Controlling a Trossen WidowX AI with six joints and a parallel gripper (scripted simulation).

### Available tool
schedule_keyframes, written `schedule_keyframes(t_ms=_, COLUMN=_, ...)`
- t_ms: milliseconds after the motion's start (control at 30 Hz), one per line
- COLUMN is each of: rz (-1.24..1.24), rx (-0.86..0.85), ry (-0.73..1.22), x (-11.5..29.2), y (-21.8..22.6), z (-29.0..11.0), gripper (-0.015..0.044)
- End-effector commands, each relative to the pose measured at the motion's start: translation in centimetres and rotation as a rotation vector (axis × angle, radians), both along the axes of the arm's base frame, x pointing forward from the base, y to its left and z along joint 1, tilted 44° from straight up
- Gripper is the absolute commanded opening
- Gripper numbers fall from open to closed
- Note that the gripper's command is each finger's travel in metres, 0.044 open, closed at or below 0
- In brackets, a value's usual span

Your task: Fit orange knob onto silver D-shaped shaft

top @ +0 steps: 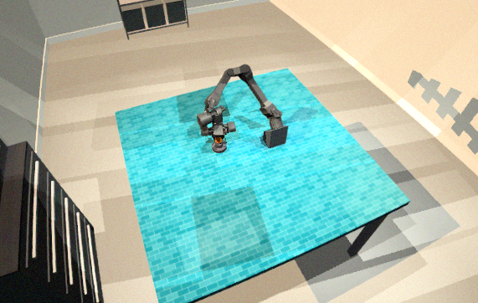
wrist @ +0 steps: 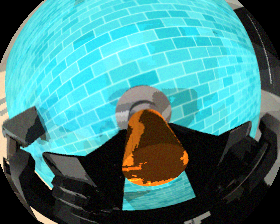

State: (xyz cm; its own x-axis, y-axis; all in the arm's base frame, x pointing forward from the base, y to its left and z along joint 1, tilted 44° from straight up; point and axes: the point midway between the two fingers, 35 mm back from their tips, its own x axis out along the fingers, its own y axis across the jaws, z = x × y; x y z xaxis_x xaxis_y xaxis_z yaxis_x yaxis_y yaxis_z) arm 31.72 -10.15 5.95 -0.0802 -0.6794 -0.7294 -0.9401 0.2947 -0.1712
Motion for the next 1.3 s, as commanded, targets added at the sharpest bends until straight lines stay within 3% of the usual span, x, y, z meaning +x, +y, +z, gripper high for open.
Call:
schedule_keyframes(t_ms=0, rz=0.004, rx=-0.005, ry=-0.001, x=0.1, y=-0.2, z=0.0, gripper=0.0000)
schedule_keyframes(t_ms=1267, rz=-0.005, rx=-0.002, ry=-0.009, x=-0.2, y=-1.3, z=-1.3, gripper=0.0000)
